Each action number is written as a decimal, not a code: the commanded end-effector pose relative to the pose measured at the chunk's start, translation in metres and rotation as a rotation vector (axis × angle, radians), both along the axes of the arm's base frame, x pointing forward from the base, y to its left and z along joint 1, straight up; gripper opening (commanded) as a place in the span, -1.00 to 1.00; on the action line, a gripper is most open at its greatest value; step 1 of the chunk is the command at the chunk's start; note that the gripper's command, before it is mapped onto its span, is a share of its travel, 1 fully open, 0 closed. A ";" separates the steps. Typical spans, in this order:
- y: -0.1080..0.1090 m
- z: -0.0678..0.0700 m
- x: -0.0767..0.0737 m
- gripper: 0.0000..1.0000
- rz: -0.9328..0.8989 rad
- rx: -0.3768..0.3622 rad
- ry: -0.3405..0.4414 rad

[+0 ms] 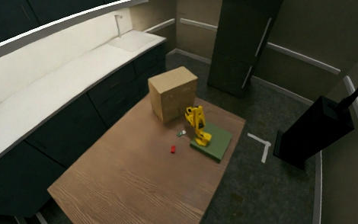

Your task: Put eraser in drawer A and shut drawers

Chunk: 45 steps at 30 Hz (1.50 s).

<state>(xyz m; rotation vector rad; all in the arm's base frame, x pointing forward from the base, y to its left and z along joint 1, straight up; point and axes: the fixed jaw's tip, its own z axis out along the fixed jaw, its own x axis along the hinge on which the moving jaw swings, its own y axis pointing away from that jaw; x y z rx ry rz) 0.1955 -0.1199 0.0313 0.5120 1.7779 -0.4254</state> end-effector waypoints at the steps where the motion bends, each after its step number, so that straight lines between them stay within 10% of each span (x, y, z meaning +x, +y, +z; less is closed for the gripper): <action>1: -0.001 -0.003 -0.004 0.00 -0.013 0.015 0.009; 24: -0.001 -0.003 -0.004 0.00 -0.013 0.015 0.009; 45: 0.106 0.013 0.031 0.00 0.484 -0.003 -0.045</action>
